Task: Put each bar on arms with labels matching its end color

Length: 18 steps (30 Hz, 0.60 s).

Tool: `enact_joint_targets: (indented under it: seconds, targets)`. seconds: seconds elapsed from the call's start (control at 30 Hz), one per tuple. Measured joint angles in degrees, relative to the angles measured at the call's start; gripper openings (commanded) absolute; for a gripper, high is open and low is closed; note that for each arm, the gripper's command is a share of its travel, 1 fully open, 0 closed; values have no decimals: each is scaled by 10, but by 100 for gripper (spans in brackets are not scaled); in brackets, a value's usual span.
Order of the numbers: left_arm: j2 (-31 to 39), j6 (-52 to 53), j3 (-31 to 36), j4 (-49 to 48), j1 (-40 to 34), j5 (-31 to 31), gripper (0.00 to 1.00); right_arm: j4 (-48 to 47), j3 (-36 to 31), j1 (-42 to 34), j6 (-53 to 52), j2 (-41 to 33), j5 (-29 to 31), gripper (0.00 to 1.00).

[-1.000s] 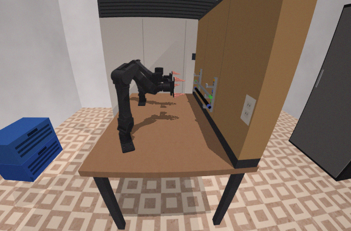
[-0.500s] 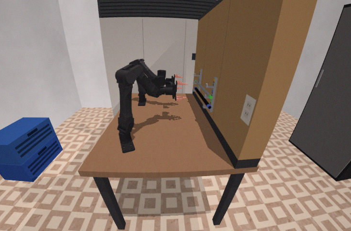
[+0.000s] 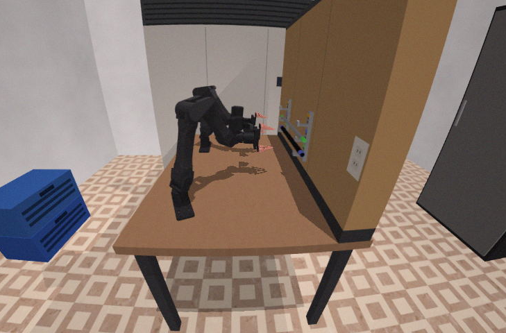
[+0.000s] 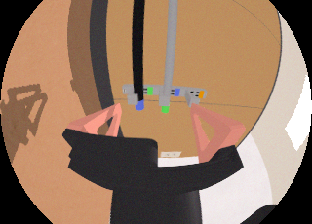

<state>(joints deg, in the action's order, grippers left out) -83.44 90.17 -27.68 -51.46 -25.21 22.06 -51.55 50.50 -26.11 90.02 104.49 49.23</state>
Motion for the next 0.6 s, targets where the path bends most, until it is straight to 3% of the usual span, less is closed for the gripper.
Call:
enact_joint_targets:
  seconds: [0.6]
  targets:
    - [-143,0,-35,-108,26,-27,100,-56,42,40,0,93,-41,100]
